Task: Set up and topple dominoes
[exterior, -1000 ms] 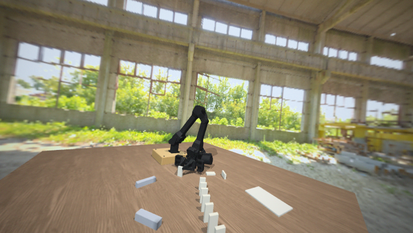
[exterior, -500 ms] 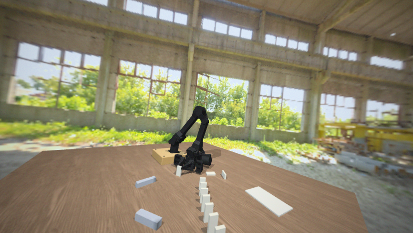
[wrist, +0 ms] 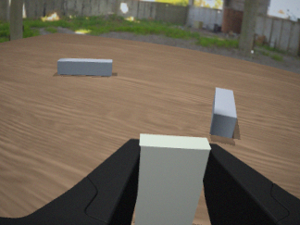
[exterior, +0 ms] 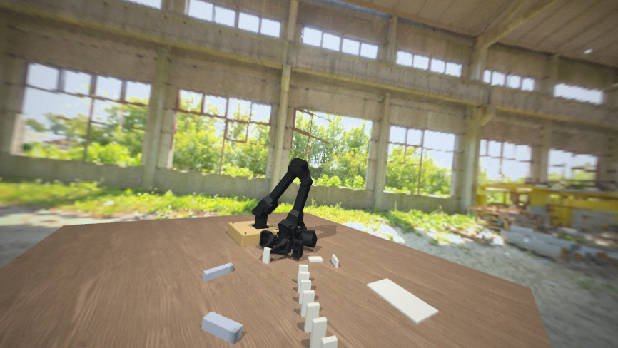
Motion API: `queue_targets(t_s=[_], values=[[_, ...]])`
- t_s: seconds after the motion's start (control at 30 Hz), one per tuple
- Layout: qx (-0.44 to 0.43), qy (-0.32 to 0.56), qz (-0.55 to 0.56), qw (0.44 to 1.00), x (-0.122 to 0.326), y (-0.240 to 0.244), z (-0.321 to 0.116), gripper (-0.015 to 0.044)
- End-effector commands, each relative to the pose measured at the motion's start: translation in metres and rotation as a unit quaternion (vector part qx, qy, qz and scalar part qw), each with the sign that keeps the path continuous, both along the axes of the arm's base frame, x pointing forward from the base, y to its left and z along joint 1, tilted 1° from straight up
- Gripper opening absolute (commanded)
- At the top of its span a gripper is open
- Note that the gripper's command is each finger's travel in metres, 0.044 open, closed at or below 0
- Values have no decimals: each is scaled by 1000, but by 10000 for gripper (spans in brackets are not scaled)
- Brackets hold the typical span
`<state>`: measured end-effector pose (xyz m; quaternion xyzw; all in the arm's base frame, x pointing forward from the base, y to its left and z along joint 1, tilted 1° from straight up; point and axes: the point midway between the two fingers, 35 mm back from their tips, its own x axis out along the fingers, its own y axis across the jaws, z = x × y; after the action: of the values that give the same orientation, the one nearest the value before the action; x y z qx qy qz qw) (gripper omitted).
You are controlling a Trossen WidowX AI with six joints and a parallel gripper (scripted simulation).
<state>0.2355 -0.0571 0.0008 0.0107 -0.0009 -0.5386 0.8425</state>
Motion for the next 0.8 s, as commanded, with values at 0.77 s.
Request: queue_targets(t_s=[0.77], values=[[-6,35,-11,999,1,-8,-1,107]])
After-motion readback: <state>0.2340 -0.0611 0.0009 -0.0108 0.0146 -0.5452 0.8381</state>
